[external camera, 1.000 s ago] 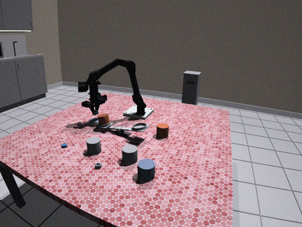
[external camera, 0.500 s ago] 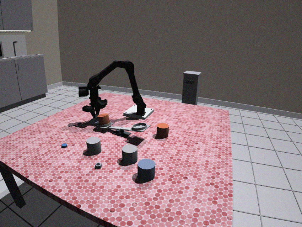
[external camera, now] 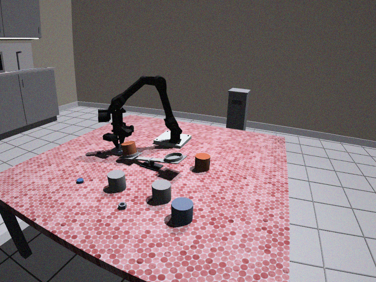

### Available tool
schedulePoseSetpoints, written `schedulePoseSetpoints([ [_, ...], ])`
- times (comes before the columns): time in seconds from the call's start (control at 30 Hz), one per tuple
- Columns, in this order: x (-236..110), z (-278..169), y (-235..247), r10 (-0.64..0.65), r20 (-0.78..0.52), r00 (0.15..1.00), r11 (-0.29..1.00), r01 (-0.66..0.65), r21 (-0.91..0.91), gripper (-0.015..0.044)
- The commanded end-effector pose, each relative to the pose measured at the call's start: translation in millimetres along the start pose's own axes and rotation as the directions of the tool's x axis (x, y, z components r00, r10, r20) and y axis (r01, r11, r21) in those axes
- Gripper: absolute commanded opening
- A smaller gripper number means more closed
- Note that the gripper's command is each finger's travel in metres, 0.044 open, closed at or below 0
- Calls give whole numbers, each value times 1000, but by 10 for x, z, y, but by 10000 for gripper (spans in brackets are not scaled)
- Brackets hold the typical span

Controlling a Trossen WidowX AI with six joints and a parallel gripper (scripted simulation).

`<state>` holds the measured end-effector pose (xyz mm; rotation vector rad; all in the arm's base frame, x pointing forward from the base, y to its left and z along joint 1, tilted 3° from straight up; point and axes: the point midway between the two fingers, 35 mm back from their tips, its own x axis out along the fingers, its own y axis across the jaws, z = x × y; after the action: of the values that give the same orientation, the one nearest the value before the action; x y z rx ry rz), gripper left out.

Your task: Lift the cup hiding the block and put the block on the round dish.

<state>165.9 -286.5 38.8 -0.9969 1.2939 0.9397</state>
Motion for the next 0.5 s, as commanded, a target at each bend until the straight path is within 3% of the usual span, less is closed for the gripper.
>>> schedulePoseSetpoints([
  [0.0, -3, -1, -1, 0, 0, 1000, 1000, 0, 0, 210],
  [0.3, -94, -5, -6, 0, 1, 1000, 1000, 0, 0, 440],
  [0.47, -570, 10, 2, 2, 8, 1000, 1000, -2, 3, 440],
])
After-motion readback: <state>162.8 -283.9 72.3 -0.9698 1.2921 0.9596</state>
